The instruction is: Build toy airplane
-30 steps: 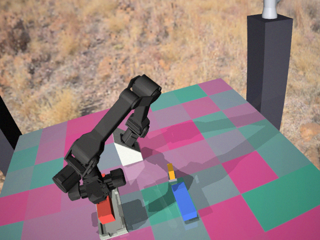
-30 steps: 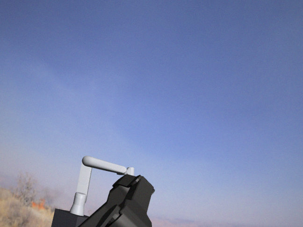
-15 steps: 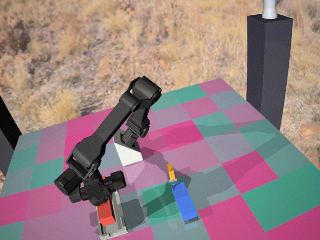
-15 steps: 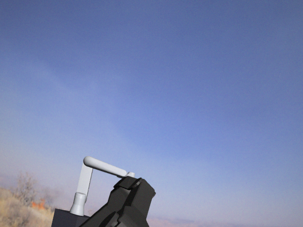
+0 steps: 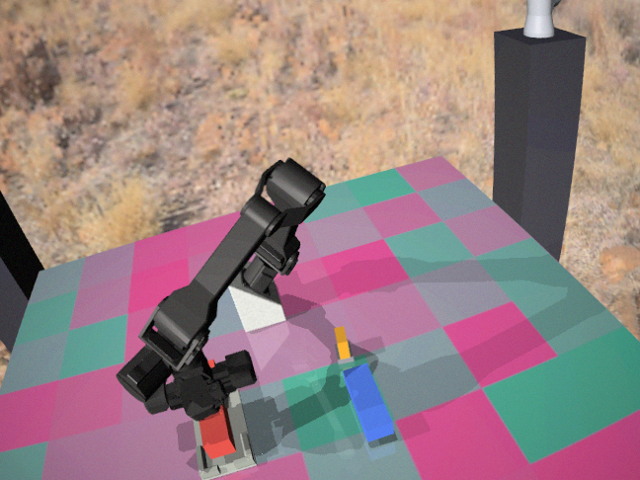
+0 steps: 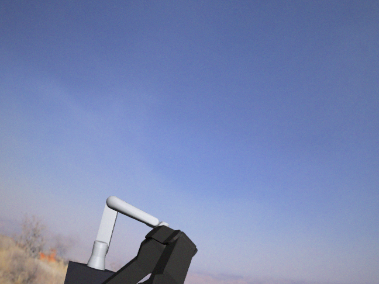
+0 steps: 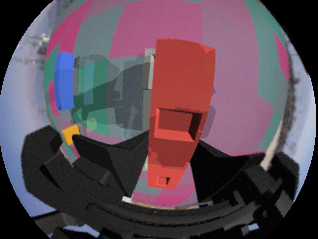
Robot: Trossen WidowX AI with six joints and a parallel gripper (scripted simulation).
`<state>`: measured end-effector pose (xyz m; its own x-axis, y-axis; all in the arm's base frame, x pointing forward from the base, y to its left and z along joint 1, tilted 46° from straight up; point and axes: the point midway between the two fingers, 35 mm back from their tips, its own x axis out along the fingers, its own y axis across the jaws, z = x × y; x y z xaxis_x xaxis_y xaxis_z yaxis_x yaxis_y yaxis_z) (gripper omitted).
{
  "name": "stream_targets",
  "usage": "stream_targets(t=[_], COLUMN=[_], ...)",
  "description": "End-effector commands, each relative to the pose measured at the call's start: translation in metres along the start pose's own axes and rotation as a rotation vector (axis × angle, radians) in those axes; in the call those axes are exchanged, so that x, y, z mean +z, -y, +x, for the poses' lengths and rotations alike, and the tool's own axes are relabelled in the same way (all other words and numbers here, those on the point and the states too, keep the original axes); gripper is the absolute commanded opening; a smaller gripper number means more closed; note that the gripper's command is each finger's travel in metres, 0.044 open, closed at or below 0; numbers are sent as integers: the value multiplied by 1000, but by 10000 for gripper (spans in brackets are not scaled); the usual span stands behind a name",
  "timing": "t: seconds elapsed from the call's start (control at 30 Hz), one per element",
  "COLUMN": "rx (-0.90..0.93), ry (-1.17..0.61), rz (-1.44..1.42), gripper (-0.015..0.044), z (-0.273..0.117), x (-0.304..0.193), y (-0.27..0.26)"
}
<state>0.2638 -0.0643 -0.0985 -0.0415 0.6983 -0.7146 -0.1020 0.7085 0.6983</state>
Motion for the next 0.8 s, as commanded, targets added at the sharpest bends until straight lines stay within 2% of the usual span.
stream_targets(t=[0.0,0.23,0.4,0.77], rx=[4,2,2,2], ry=[6,-2,-2,-2], rz=[7,1,1,1], gripper=[195,162,31,319], z=[5,3,3,3], x=[0,-1,-1,-1], y=[1,0,0,0])
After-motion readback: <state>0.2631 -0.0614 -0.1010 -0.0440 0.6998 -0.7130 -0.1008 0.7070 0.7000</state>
